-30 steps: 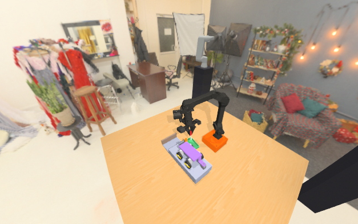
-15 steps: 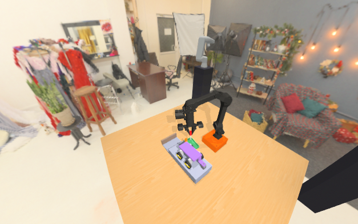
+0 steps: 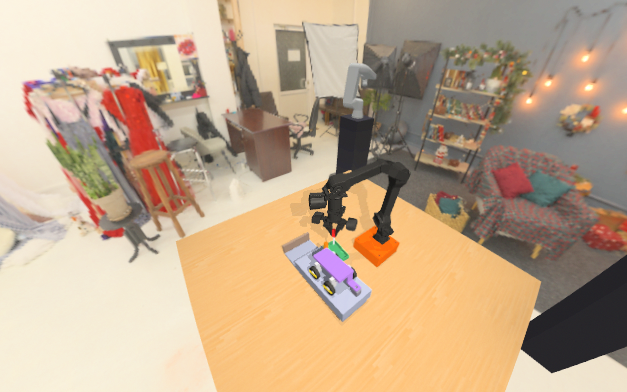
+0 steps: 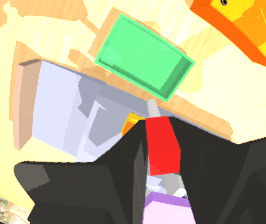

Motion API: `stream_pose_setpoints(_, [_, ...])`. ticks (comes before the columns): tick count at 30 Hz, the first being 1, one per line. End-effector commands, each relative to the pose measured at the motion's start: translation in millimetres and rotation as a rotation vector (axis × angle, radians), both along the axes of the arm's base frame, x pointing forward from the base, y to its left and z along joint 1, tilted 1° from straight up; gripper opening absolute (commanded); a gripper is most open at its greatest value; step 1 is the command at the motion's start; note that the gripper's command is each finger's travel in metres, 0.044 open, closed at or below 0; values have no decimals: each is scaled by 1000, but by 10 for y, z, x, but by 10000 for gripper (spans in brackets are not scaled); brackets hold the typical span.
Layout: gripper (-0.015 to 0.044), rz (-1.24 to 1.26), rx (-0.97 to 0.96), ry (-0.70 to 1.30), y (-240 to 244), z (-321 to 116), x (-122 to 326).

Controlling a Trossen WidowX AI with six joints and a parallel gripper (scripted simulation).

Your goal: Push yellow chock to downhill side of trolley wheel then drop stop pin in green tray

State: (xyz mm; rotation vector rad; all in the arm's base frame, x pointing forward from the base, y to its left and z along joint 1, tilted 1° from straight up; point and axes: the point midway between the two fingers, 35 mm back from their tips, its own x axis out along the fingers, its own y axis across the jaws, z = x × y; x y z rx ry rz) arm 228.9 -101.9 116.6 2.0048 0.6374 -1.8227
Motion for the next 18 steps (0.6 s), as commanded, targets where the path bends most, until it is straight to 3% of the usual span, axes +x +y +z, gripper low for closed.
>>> stream_pose_setpoints(1, [0, -115, -15, 16, 8, 2, 7])
stream_pose_setpoints(18, [0, -629, -79, 61, 39, 7, 22])
